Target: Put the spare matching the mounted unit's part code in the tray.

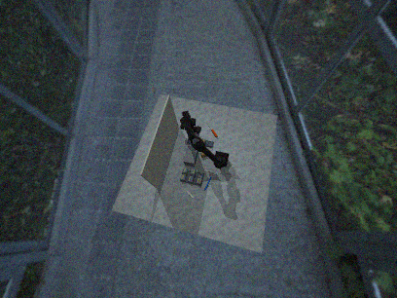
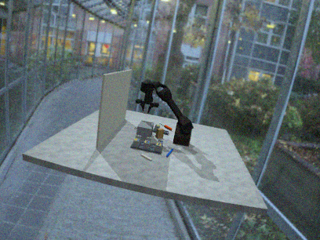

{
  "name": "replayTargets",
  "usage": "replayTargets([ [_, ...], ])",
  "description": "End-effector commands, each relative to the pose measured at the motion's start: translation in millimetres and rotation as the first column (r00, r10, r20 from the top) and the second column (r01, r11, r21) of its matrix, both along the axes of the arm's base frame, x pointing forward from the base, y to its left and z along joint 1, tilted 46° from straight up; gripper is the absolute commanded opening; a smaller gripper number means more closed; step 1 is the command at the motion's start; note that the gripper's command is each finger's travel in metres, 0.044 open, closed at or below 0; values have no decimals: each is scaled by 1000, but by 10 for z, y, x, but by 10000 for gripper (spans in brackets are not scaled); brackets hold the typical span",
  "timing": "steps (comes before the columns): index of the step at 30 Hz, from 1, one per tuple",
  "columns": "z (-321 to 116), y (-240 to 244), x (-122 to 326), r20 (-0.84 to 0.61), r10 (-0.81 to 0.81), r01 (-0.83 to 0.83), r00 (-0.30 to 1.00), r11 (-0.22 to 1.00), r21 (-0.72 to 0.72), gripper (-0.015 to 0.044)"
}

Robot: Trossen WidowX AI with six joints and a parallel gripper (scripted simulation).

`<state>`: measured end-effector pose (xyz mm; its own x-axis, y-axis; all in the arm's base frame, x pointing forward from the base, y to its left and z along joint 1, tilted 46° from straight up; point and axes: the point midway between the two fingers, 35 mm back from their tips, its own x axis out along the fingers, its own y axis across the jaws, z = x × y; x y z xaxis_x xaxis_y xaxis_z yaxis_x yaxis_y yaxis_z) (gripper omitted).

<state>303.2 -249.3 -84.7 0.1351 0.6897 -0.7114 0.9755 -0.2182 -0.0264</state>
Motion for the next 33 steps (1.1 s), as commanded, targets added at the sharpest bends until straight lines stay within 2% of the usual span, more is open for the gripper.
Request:
replayTargets([
  [1,-24,14,8,-1,-7,7,1000,1000,1,0],
  [33,-202,176,57,0,-6,6,1000,1000,1,0],
])
